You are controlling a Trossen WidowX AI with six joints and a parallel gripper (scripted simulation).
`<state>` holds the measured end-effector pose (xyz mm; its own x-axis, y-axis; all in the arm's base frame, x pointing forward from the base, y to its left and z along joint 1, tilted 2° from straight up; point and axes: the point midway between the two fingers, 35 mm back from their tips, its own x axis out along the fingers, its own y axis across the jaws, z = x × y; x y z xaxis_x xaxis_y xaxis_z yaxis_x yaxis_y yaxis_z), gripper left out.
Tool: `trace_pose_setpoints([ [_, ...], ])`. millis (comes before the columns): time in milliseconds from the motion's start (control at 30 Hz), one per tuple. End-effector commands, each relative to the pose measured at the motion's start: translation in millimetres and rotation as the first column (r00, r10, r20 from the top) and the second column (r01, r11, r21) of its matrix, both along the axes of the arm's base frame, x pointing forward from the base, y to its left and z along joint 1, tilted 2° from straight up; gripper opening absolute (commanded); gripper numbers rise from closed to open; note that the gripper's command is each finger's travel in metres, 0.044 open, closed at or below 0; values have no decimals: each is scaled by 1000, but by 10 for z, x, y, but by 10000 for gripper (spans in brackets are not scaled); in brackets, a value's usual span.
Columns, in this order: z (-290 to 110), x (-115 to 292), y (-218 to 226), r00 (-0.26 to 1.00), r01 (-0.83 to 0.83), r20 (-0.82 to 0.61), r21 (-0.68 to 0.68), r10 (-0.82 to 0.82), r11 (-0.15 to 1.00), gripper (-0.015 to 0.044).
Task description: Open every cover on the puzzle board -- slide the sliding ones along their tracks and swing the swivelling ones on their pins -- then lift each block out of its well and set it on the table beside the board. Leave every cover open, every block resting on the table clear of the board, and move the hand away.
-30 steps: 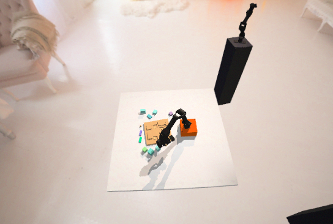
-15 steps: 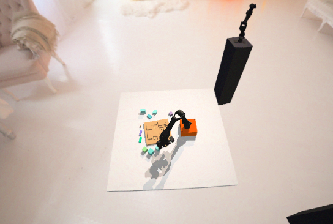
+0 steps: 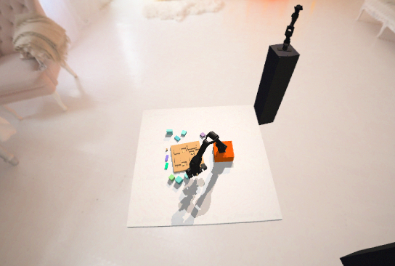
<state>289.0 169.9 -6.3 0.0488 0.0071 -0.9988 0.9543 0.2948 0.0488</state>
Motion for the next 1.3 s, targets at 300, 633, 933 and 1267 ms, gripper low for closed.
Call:
trace_pose_setpoints([
  [300,-218,-17,-25,1000,3,-1,-5,-3,1000,80],
  [633,-284,-21,-21,1000,2,-1,-1,-2,1000,133],
  [933,-284,-21,-21,1000,2,-1,-1,-2,1000,369],
  [1267,-51,-15,-13,1000,2,-1,-2,-2,1000,440],
])
